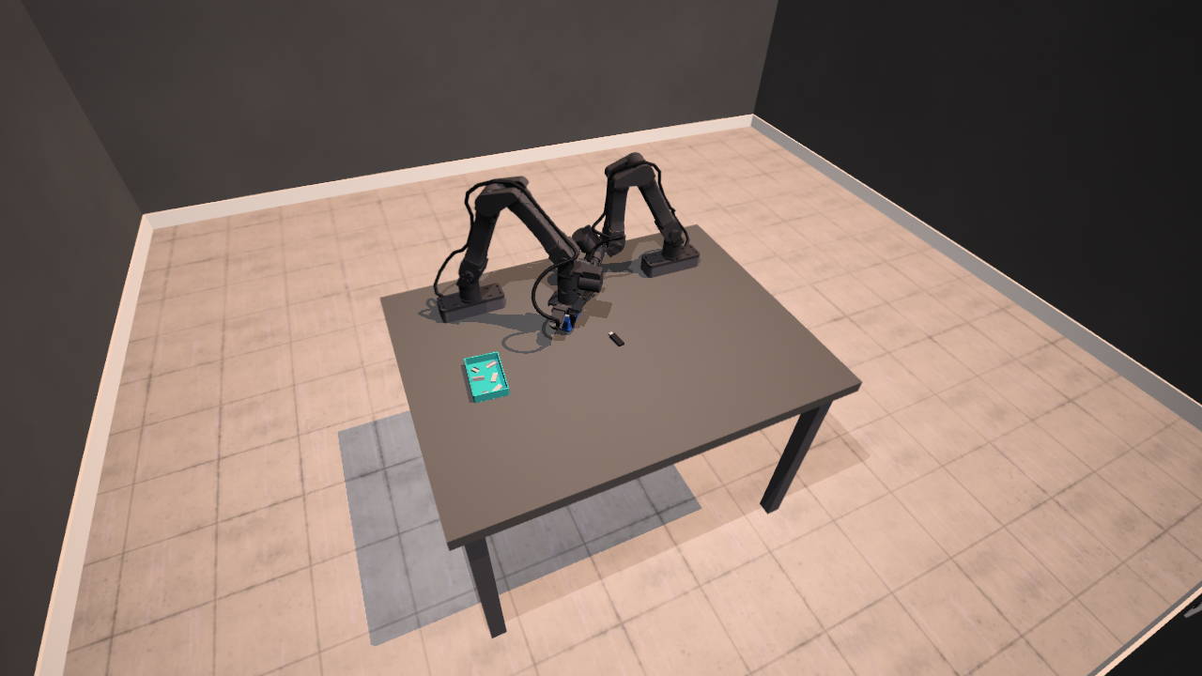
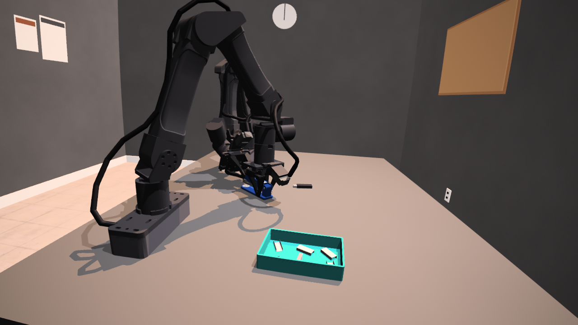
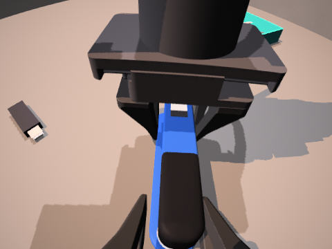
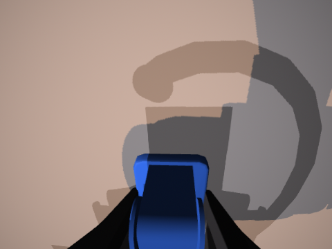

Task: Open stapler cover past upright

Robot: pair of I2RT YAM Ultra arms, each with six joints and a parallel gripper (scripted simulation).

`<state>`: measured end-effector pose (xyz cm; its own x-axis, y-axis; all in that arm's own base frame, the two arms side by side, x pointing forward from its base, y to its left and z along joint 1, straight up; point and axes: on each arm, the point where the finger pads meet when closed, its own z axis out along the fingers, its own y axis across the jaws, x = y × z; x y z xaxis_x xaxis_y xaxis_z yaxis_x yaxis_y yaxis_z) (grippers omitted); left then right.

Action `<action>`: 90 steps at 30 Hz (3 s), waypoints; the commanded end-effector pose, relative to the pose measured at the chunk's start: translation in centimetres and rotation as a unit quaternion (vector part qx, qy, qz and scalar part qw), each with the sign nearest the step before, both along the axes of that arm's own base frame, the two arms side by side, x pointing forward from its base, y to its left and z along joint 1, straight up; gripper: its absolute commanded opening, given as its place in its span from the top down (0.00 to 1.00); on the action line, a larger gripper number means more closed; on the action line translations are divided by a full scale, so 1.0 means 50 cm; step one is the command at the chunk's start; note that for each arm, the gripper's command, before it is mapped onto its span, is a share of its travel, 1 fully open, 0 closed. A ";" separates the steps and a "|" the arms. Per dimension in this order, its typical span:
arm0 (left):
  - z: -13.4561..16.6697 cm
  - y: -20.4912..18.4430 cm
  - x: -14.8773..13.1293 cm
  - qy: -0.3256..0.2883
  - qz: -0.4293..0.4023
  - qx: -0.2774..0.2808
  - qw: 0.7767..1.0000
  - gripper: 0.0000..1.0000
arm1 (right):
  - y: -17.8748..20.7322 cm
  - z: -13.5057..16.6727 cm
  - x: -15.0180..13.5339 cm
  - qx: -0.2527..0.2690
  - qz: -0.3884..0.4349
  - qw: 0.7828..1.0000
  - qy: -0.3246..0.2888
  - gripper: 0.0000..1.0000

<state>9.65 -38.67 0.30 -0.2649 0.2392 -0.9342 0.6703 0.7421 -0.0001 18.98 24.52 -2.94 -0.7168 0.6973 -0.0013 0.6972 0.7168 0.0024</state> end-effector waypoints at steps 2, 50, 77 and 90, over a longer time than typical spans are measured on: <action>0.005 -0.006 0.003 0.000 0.002 -0.006 1.000 0.71 | 0.003 0.004 0.004 0.005 -0.004 1.000 -0.003 0.72; 0.041 -0.013 0.010 0.050 0.007 0.032 0.998 0.83 | -0.002 0.005 -0.001 0.004 0.000 1.000 -0.002 0.44; 0.032 -0.008 0.005 0.048 0.003 0.038 0.998 0.83 | 0.015 0.183 0.025 0.024 -0.006 0.999 -0.022 0.44; 0.032 -0.008 0.005 0.048 0.003 0.038 0.998 0.83 | 0.010 0.171 0.013 0.011 0.012 1.000 -0.013 0.44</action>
<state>9.65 -38.92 1.45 -0.3519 0.3128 -0.8822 0.6733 0.7394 -0.0064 19.33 25.08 5.03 -0.7183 0.6958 0.0053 0.6956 0.7179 0.0283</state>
